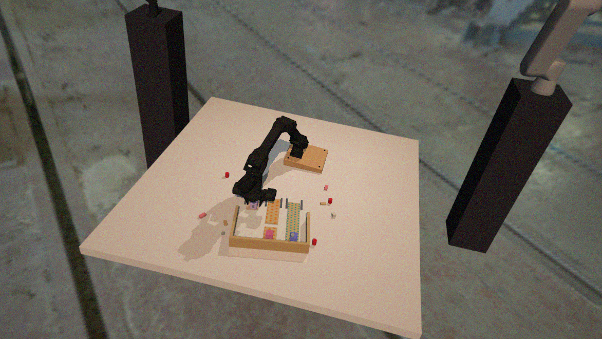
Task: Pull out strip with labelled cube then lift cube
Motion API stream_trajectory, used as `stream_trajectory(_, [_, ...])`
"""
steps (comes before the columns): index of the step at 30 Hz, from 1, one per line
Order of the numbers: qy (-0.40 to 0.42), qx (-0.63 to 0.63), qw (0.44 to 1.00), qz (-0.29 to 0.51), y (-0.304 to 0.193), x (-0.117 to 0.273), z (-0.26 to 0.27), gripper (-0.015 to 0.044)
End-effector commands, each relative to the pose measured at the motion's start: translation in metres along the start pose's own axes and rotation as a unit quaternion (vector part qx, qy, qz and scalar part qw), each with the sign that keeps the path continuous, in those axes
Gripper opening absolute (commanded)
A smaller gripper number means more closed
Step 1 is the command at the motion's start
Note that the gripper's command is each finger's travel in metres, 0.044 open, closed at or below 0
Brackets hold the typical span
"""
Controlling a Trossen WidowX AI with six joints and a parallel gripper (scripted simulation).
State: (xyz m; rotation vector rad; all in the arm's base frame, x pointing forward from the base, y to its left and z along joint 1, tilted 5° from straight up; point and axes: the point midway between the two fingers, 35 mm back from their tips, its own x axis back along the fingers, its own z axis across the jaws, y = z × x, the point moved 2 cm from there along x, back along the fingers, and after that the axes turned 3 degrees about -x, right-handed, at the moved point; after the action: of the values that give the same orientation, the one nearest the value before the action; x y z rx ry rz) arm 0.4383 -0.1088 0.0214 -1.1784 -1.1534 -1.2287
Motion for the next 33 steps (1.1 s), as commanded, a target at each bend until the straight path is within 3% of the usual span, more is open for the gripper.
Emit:
stream_trajectory(1, [0.002,-0.002,1.0,0.001,-0.001,-0.004,0.001,0.025])
stream_trajectory(3, [0.002,-0.002,1.0,0.001,-0.001,-0.004,0.001,0.025])
stream_trajectory(7, [0.0,0.0,1.0,0.0,0.0,-0.002,0.0,0.0145])
stream_trajectory(15, [0.0,0.0,1.0,0.0,0.0,-0.002,0.0,0.0092])
stream_trajectory(19, [0.0,0.0,1.0,0.0,-0.002,0.0,0.0,0.0])
stream_trajectory(33, [0.002,-0.002,1.0,0.002,-0.049,0.035,0.011,0.0])
